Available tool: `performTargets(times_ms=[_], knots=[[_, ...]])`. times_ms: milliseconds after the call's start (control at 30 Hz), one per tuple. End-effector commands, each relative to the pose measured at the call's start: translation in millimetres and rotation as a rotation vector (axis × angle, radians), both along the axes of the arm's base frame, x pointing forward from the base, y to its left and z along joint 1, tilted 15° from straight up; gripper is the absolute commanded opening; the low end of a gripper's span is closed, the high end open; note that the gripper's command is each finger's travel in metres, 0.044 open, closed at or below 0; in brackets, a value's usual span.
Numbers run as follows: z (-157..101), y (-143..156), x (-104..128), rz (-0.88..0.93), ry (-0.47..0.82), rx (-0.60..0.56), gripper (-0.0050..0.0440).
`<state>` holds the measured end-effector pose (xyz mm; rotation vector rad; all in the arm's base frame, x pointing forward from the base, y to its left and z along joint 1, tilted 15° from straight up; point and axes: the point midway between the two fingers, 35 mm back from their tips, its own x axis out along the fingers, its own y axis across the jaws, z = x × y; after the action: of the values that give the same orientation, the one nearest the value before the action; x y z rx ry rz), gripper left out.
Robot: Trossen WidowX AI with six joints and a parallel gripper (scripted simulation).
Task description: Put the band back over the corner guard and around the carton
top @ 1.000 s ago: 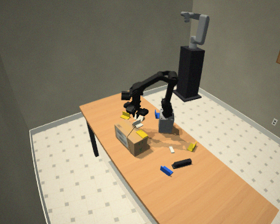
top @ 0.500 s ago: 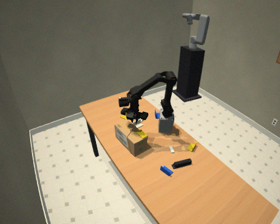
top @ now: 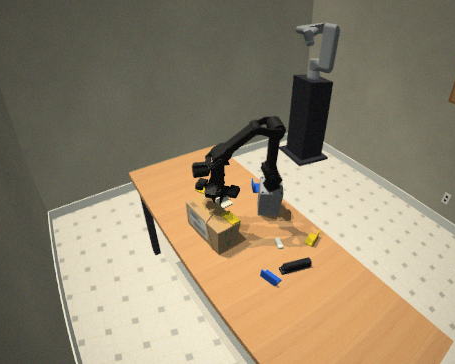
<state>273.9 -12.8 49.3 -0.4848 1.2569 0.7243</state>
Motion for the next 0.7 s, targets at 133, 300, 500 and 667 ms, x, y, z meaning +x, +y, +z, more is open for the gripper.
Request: performTargets(times_ms=[133,300,500,667], knots=[[-17,4,-1,-0.003,0.017,0.002,0.0122],[-23,5,-1,-0.003,0.017,0.002,0.0122],[-23,5,-1,-0.003,0.017,0.002,0.0122],[-23,5,-1,-0.003,0.017,0.002,0.0122]])
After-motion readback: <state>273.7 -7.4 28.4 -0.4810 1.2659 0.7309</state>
